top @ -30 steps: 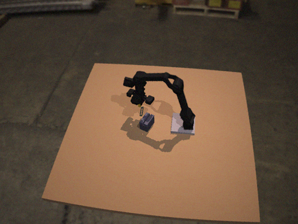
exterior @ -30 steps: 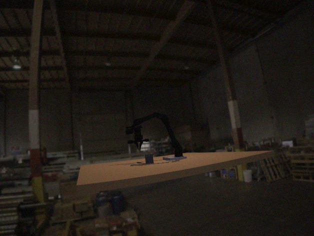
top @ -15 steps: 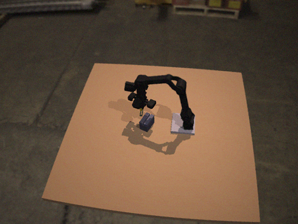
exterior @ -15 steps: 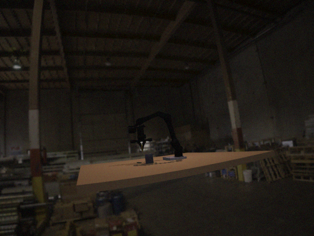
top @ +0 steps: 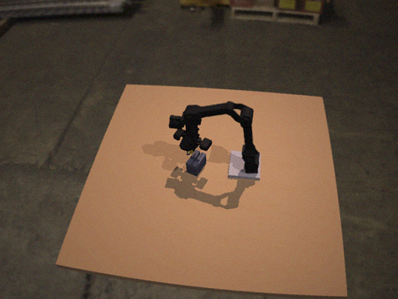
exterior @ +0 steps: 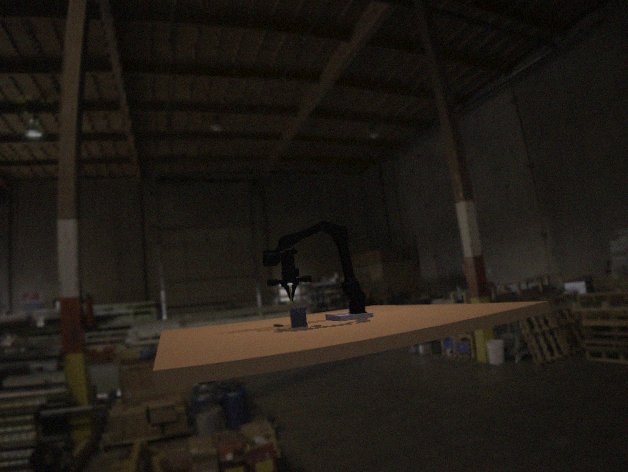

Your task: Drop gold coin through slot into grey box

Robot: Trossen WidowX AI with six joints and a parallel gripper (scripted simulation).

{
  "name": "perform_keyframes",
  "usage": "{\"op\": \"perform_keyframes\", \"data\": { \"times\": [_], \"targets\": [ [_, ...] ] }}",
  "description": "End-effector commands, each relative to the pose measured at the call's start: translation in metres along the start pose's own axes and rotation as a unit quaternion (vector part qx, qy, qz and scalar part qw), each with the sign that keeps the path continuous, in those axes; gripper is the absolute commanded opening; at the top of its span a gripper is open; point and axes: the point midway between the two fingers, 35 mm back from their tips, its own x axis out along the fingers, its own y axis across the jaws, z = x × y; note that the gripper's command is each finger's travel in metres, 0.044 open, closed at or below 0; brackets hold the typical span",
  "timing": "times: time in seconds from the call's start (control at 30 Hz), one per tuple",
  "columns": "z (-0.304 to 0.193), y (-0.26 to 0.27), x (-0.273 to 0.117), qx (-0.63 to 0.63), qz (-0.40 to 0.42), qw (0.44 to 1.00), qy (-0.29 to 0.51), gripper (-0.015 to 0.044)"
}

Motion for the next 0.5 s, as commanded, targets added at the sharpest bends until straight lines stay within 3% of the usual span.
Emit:
{"op": "perform_keyframes", "data": {
  "times": [0.0, 0.47],
  "targets": [
    [0.007, 0.01, 0.0, 0.002, -0.001, 1.0, -0.003, 0.0],
    [0.01, 0.017, 0.002, -0.001, 0.001, 1.0, 0.0, 0.0]
  ]
}}
